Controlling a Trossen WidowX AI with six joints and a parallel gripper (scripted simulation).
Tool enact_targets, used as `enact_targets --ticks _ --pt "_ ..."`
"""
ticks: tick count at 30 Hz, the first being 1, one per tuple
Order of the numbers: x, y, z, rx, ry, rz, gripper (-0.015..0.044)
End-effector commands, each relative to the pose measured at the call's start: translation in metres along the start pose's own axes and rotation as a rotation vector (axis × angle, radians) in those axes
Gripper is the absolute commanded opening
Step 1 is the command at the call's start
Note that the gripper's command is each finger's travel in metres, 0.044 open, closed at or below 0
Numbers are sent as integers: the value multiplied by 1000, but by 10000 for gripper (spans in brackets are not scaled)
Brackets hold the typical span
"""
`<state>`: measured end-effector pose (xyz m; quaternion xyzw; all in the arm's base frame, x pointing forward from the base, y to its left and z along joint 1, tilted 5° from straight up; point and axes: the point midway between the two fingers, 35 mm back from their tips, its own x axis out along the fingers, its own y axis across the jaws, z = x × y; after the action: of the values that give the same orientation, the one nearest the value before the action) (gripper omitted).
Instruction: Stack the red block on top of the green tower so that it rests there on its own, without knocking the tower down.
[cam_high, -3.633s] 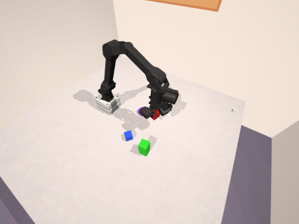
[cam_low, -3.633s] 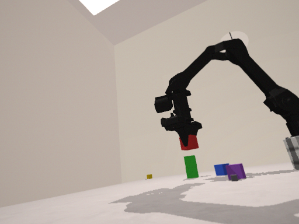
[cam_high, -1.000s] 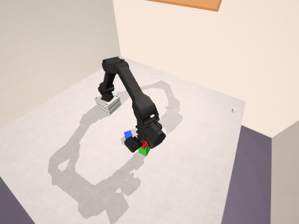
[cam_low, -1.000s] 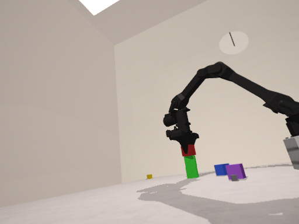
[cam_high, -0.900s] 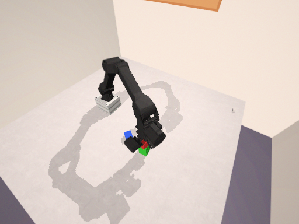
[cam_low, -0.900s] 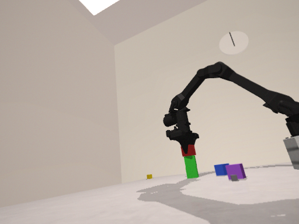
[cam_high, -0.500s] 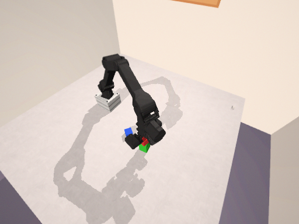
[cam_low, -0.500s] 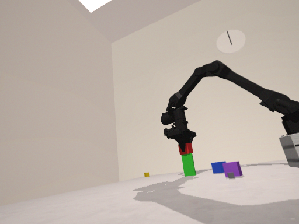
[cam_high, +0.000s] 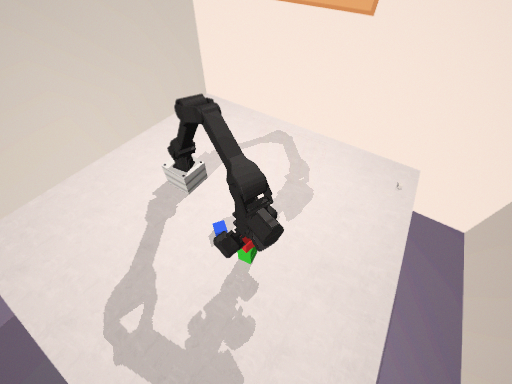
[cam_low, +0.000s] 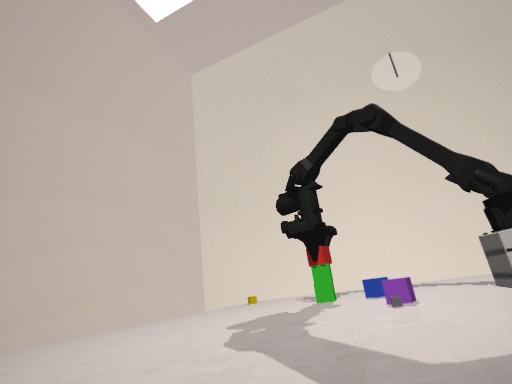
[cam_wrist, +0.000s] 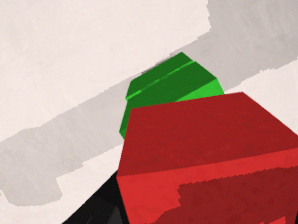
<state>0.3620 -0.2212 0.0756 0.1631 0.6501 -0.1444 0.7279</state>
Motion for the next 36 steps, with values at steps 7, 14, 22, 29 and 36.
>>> enact_targets --ticks 7,14,22,29,36 --pt "-1 0 -1 1 5 1 157" --pt "-1 0 -1 1 5 1 341" --pt "-1 0 -1 1 5 1 440" --pt "-1 0 -1 1 5 1 440" --pt "-1 0 -1 1 5 1 440"
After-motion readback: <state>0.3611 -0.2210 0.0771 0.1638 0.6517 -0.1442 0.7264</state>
